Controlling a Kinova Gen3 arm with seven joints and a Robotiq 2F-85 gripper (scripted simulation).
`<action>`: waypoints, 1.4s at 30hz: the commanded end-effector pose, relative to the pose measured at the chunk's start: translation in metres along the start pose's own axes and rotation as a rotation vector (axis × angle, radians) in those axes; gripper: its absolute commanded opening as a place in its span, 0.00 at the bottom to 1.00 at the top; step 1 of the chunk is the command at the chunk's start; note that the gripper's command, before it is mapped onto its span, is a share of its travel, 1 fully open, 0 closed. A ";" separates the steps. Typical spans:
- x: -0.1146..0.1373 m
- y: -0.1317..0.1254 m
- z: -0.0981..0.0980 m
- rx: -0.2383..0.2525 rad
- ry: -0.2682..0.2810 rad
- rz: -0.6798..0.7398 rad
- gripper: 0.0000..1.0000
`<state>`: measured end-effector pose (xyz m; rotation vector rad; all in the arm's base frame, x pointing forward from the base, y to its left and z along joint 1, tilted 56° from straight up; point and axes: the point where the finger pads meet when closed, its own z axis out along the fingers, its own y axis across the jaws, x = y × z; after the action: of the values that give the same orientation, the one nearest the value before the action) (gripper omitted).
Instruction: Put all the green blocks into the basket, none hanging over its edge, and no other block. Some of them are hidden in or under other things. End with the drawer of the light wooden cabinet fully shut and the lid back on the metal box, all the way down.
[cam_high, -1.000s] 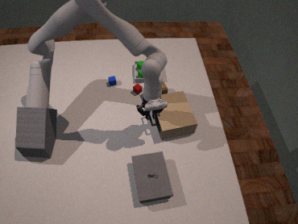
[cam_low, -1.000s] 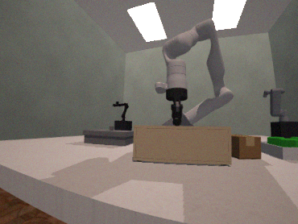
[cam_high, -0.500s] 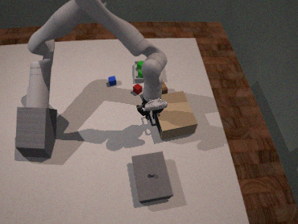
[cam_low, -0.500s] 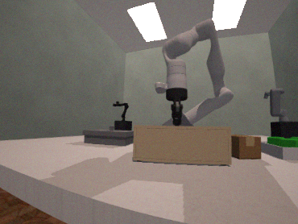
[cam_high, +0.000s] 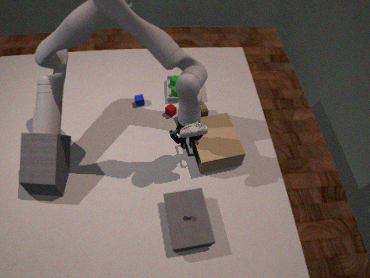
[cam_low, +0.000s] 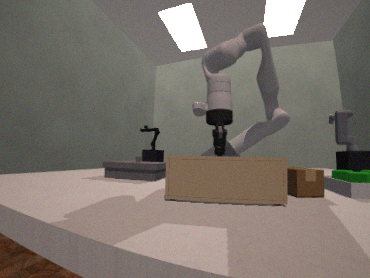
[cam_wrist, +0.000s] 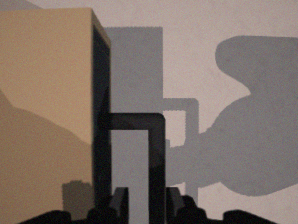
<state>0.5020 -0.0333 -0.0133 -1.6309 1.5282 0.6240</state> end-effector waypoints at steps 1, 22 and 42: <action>0.000 0.000 -0.001 0.002 0.001 0.000 0.30; 0.000 0.000 -0.001 0.002 0.001 0.000 0.30; 0.000 0.000 -0.029 0.002 0.001 0.000 0.30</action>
<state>0.4983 -0.0518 -0.0005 -1.6308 1.5283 0.6238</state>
